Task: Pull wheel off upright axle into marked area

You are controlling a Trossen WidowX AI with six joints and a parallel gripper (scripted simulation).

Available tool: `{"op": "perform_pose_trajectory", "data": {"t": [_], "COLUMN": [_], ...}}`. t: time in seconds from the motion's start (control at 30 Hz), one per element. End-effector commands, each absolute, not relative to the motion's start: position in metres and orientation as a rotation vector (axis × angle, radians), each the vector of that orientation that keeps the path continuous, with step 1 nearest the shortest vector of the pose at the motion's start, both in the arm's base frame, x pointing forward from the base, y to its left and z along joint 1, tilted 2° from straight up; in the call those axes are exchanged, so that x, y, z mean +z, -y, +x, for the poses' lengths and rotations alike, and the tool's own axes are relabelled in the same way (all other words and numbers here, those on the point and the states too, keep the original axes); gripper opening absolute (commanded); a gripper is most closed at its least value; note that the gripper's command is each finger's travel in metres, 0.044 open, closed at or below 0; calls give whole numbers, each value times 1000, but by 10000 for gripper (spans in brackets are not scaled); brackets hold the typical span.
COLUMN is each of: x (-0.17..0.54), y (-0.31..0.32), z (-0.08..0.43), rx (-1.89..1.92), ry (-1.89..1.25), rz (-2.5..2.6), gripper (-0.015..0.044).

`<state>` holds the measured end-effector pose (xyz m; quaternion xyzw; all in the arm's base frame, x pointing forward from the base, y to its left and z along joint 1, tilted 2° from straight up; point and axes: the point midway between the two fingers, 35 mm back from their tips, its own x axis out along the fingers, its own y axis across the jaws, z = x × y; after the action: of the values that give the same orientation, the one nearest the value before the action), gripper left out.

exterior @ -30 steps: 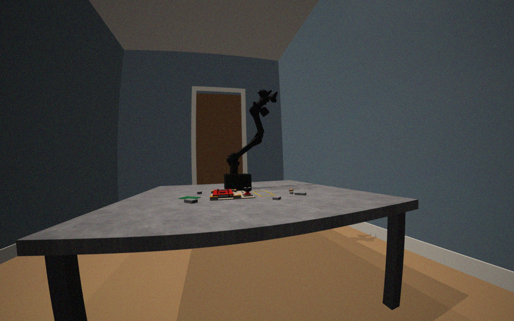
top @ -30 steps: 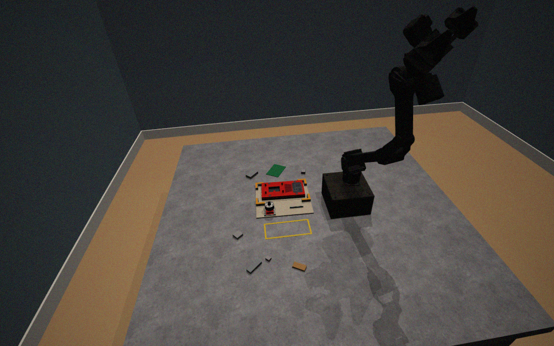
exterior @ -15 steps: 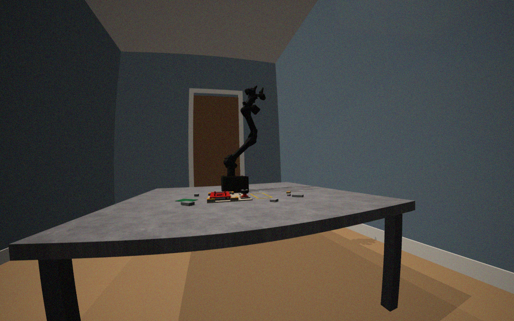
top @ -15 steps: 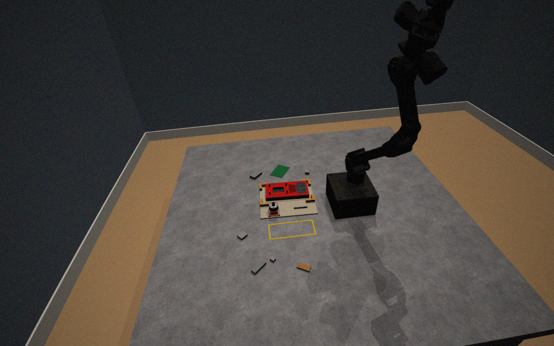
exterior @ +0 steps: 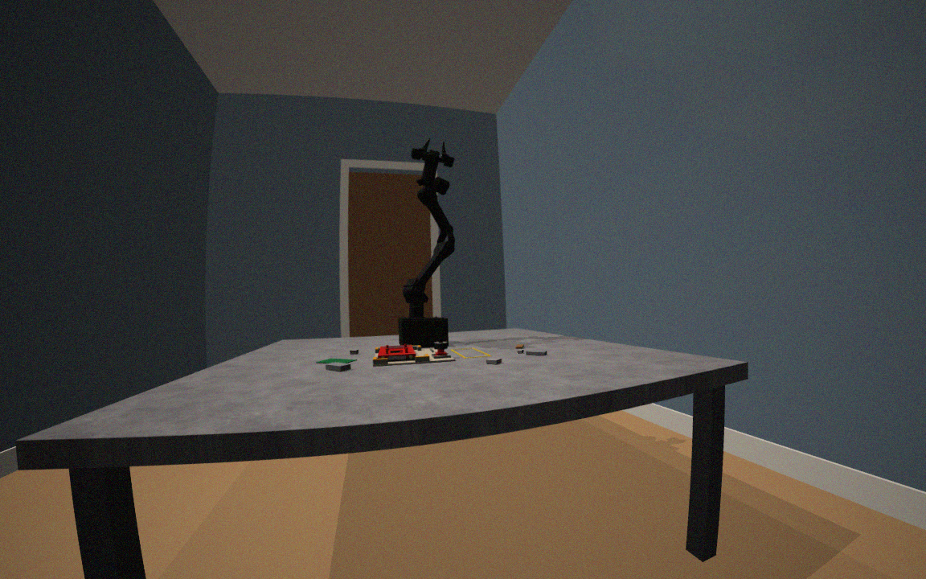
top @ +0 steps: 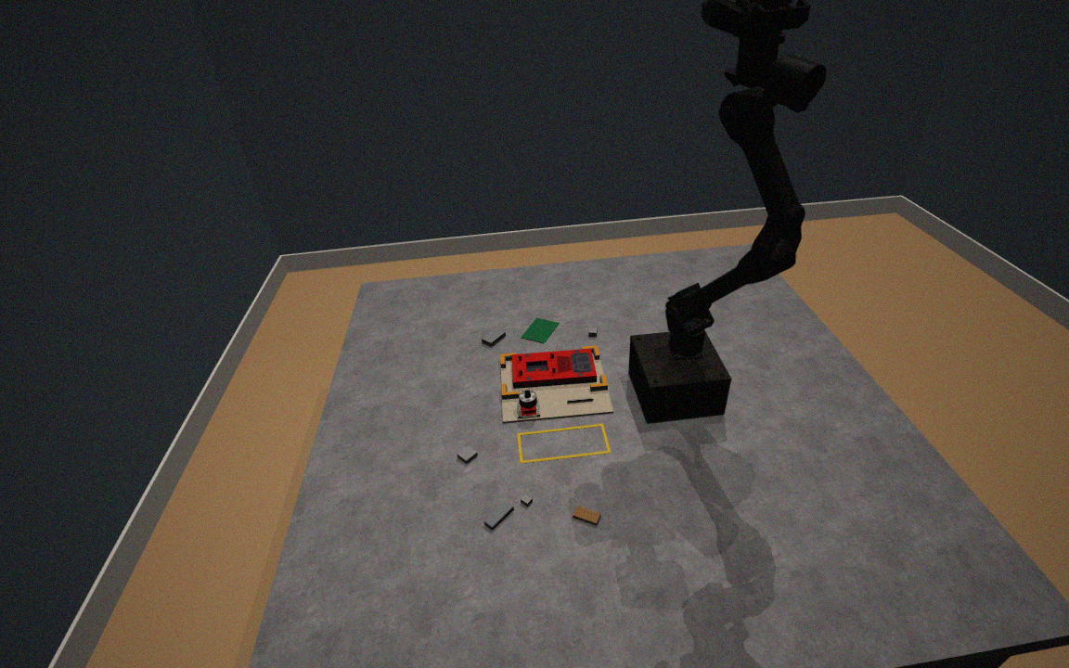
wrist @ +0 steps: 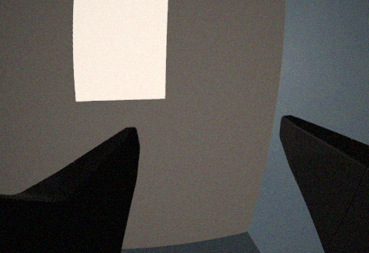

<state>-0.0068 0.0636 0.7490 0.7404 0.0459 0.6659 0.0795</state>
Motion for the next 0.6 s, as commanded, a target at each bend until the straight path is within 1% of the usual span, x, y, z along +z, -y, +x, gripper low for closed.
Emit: {"op": "perform_pose_trajectory", "data": {"t": [0.0,0.23,0.57], "x": [750,744,724], "y": [-31,27,84], "z": [11,53,114], "rx": [2030,2083,2107], "ry": [-166,-238,-319], "rz": [2365,2674,3055], "gripper": [300,300,300]}}
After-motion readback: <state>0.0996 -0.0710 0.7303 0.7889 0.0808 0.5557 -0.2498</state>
